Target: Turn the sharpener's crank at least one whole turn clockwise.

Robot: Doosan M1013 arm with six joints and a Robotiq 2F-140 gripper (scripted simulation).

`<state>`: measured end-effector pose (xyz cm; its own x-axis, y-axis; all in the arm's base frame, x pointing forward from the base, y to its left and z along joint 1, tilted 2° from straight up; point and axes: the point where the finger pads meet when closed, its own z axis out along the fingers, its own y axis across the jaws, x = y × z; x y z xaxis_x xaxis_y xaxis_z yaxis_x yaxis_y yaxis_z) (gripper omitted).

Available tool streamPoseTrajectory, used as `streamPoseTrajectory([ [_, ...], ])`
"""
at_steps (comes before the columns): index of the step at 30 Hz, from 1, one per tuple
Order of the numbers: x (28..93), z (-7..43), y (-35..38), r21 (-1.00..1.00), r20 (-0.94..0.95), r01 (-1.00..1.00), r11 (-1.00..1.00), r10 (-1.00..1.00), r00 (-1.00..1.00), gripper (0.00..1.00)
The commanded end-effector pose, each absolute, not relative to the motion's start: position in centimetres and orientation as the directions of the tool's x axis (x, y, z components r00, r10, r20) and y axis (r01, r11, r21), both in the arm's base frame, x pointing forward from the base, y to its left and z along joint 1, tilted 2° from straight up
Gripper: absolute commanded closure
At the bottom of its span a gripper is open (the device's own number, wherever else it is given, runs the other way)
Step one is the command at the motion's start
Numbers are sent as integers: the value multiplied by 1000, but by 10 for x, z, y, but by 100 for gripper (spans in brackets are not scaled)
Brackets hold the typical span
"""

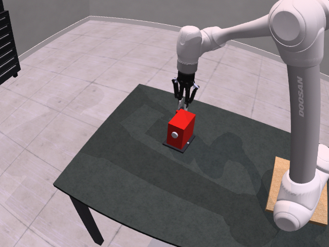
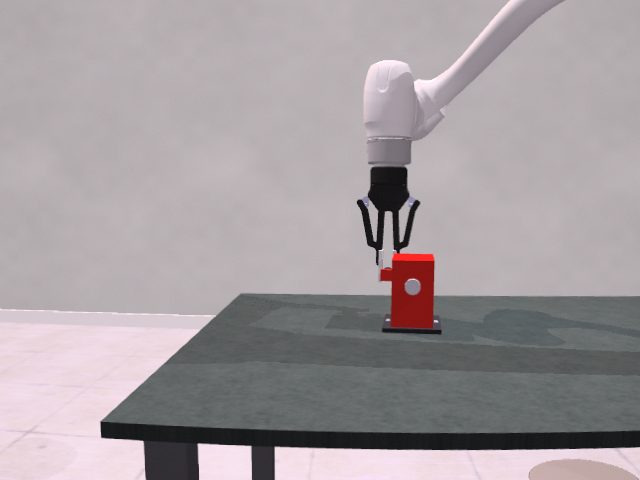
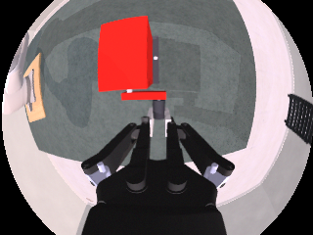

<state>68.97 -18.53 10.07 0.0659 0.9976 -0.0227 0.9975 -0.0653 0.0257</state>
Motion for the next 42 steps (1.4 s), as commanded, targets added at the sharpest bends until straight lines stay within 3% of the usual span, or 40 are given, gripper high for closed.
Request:
streamPoseTrajectory([
  [1,690,99,-185,26,-23,998,-65,998,66,100],
  [42,650,48,-184,26,-23,998,-65,998,66,100],
])
